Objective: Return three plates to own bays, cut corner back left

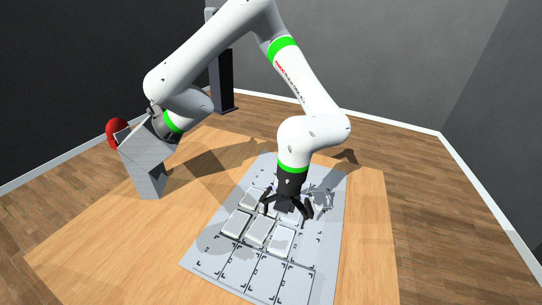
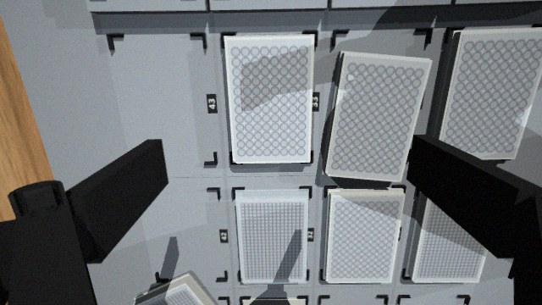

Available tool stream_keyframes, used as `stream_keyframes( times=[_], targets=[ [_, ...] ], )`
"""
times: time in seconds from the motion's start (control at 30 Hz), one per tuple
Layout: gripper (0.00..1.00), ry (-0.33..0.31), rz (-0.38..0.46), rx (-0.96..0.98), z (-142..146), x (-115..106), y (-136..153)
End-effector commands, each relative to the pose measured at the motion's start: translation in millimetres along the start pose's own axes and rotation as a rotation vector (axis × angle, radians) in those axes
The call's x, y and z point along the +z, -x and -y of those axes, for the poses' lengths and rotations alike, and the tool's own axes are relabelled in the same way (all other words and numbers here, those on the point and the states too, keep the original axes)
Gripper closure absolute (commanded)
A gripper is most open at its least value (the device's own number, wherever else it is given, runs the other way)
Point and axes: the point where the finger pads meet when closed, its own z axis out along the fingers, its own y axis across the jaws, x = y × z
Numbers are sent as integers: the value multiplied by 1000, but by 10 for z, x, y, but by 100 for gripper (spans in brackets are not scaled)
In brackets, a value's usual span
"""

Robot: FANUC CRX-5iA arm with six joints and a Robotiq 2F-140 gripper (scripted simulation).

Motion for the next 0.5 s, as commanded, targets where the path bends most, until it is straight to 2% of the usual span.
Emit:
stream_keyframes(
  times=[0.0,0.33,0.47],
  targets=[
    [0,-1,-1,-1,4,-6,-104],
    [0,-1,-1,-1,4,-6,-505],
    [0,-1,-1,-1,4,-6,-505]
  ],
)
